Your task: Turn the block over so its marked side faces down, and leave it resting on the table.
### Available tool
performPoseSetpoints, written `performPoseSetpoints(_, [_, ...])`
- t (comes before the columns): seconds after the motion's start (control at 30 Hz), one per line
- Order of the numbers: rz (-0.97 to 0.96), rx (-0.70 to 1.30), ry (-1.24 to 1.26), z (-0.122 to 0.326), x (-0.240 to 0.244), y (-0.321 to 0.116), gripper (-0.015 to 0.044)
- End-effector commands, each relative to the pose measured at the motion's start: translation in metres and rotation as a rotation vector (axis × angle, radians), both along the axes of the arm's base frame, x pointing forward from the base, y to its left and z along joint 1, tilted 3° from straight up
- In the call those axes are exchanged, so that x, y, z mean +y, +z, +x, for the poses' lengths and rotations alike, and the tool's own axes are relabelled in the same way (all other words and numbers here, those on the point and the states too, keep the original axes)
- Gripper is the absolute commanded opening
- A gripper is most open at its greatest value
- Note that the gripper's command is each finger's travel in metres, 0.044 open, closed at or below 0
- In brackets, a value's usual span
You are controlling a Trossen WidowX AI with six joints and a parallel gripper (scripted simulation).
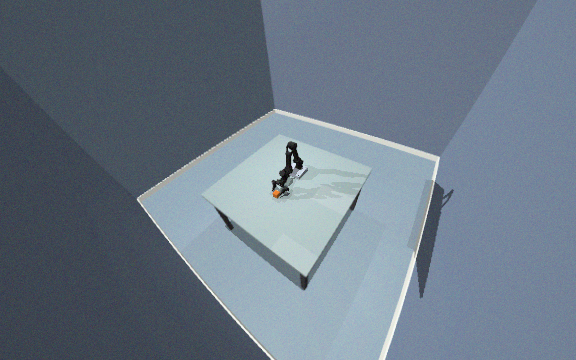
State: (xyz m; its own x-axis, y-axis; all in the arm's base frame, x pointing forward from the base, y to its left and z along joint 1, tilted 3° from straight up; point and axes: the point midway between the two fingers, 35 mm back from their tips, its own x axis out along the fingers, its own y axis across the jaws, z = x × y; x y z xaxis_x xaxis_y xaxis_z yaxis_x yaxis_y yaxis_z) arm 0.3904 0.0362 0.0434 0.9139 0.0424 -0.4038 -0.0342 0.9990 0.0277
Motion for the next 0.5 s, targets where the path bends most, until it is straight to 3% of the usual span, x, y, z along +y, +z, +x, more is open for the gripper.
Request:
performPoseSetpoints(0.0, [-0.006, 0.0, -0.002, 0.0, -0.001, 0.0, 0.044])
performPoseSetpoints(0.27, [-0.01, 0.204, 0.001, 0.013, 0.0, 0.015, 0.044])
performPoseSetpoints(0.47, [-0.021, 0.446, 0.009, -0.006, -0.001, 0.049, 0.044])
